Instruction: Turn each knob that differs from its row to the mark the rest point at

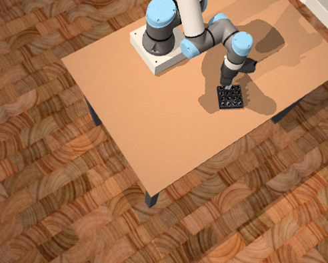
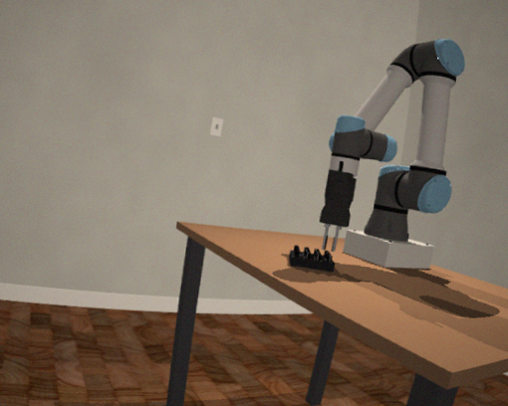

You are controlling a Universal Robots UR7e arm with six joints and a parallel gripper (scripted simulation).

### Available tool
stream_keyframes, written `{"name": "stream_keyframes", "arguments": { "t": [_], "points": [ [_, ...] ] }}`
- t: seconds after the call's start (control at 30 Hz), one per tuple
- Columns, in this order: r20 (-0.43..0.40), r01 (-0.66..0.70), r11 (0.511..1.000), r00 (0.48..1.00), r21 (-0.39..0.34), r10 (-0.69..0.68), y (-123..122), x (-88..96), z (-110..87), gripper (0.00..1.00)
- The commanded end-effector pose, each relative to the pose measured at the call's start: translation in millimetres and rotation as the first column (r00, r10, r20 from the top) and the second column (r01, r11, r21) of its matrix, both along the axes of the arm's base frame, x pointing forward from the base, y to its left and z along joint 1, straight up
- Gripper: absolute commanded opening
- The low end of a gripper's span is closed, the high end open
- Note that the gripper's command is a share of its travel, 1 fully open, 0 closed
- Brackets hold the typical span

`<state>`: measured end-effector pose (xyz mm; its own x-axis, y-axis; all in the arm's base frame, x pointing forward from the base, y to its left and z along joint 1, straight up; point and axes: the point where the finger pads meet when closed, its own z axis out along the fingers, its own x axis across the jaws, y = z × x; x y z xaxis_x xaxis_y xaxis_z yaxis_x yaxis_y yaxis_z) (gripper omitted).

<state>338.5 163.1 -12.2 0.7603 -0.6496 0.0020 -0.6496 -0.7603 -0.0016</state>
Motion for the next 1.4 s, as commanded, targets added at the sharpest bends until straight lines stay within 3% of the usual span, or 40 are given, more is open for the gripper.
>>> {"name": "stream_keyframes", "arguments": {
  "t": [0.0,1.37],
  "points": [
    [0.001,0.000,1.000,1.000,0.000,0.000,0,0.4,-0.3,0.46],
    [0.001,0.000,1.000,1.000,0.000,0.000,0,0.4,-13.7,0.46]
  ]
}}
